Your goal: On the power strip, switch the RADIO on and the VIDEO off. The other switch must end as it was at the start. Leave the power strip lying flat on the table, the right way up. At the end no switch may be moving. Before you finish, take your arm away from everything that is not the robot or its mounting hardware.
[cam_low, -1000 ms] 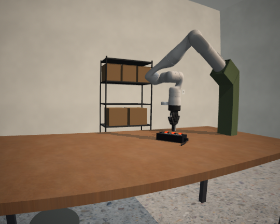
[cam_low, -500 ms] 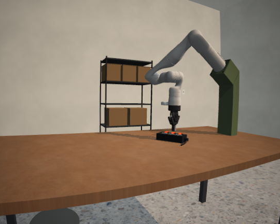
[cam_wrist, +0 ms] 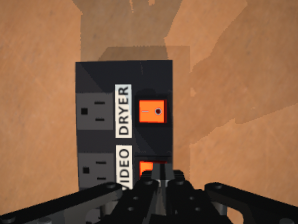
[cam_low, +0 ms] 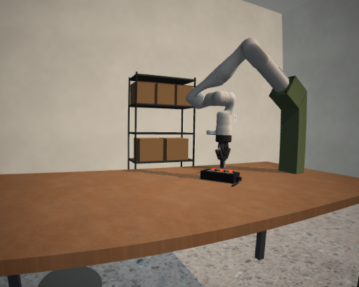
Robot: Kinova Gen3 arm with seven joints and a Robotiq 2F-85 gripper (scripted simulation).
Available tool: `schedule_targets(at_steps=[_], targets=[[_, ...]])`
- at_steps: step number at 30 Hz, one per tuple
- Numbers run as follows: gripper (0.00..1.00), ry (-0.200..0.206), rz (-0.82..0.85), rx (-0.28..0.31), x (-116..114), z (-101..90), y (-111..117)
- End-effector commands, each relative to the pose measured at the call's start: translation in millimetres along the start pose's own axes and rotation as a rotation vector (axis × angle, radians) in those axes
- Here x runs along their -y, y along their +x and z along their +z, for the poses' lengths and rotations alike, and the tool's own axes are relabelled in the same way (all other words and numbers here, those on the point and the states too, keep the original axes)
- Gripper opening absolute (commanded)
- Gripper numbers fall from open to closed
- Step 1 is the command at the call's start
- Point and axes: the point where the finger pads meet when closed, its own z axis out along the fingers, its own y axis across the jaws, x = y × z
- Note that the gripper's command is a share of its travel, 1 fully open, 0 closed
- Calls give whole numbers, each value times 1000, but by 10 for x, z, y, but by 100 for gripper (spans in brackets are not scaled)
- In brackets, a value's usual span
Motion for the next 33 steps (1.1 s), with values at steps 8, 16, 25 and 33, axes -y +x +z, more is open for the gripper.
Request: schedule_targets(at_steps=[8,16,25,33], targets=[[0,0,0,0,1,20,2],[0,0,0,0,1,56,2],[0,0,0,0,1,77,2],[0,0,0,0,1,82,2]])
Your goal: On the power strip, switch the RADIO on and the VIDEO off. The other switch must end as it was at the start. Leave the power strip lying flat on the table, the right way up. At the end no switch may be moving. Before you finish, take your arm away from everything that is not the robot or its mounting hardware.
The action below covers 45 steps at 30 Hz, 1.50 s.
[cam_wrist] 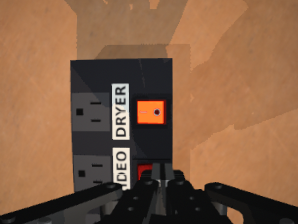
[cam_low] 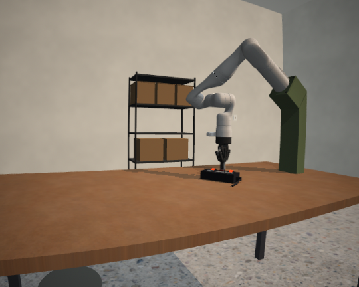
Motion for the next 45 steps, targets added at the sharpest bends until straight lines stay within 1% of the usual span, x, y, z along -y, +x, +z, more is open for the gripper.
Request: schedule_targets(at_steps=[1,15,22,24,28,32,45], targets=[[0,2,0,0,9,4,1],[0,2,0,0,9,-22,1],[0,2,0,0,9,-192,1],[0,2,0,0,9,-192,1],[0,2,0,0,9,-304,1],[0,2,0,0,8,-371,1],[0,2,0,0,8,-385,1]])
